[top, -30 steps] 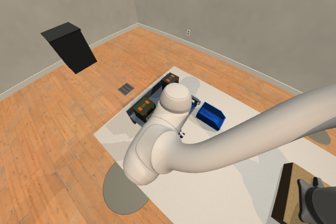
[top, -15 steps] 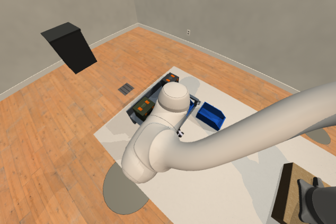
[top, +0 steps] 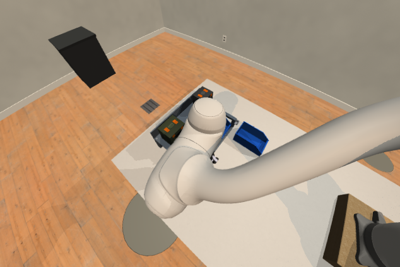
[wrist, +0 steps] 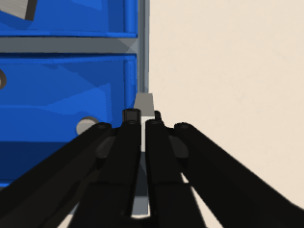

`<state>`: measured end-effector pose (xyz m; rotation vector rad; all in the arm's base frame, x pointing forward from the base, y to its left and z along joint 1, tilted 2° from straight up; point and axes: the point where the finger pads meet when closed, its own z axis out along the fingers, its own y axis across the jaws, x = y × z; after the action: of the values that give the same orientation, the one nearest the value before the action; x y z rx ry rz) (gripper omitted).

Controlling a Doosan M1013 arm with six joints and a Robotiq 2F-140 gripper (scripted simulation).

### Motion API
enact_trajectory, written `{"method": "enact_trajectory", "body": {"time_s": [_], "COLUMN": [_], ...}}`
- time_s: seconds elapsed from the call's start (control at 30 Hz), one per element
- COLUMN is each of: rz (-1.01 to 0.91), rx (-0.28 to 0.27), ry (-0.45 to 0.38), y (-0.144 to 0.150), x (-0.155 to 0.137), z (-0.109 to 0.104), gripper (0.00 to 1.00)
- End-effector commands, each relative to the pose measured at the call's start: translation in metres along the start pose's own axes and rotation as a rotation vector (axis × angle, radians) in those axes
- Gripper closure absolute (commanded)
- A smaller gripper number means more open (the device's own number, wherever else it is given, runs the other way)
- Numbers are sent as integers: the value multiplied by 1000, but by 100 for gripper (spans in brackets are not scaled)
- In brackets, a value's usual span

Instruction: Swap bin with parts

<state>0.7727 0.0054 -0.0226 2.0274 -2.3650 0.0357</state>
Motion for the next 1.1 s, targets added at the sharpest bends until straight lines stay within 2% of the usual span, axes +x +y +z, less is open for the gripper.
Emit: {"method": "enact_trajectory", "body": {"time_s": [0.0,1.07], "rz": [0,0], "rx": [0,0], "ry": [0,0], "y": [0,20], "x": [0,0], "z": [0,-20], "gripper": [90,90]}}
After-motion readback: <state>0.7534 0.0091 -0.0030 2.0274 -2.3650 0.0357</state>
